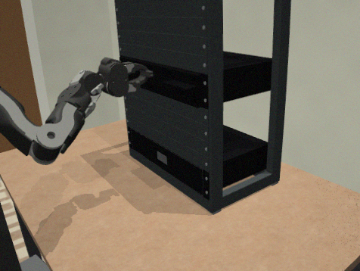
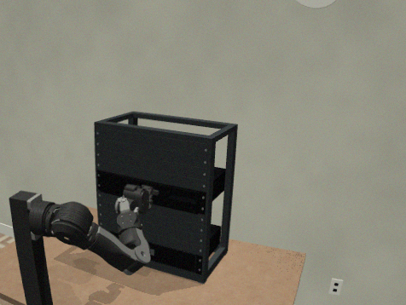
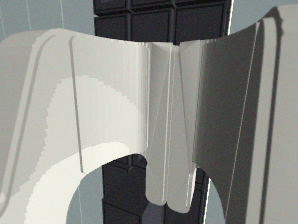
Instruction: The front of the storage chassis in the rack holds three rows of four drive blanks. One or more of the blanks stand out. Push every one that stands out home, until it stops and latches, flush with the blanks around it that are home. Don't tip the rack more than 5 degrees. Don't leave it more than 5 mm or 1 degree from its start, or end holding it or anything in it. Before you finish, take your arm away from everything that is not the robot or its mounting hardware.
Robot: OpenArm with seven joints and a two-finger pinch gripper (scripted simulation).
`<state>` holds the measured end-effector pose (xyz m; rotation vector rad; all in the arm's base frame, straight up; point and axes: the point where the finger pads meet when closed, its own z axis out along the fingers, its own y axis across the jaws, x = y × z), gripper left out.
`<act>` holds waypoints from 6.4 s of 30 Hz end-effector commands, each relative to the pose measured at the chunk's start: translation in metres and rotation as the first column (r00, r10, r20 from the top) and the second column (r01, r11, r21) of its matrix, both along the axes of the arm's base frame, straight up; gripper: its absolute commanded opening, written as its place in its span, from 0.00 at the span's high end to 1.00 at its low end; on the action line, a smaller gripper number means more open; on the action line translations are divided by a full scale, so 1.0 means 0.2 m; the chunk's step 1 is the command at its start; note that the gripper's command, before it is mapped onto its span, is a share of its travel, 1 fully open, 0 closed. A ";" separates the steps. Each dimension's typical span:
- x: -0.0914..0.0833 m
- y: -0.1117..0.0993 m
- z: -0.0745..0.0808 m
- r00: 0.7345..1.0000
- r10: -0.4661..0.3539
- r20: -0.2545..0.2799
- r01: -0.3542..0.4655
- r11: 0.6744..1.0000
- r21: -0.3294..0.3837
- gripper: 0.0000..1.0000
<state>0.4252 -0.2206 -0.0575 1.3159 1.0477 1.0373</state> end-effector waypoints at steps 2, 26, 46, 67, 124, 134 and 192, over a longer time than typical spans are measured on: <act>0.00 0.01 0.01 1.000 0.000 0.000 0.000 1.000 0.000 1.00; 0.05 -0.01 -0.01 1.000 -0.001 -0.003 0.001 1.000 0.001 1.00; 0.10 -0.02 0.01 1.000 0.000 -0.002 0.000 1.000 0.001 1.00; 0.15 -0.03 0.00 1.000 0.000 -0.001 0.000 1.000 0.001 1.00; 0.20 -0.04 0.00 1.000 -0.001 -0.005 0.001 1.000 0.001 1.00; 0.20 -0.04 0.01 1.000 0.000 -0.002 0.000 1.000 0.001 1.00; -0.31 0.07 0.02 1.000 -0.001 0.000 0.001 1.000 0.000 1.00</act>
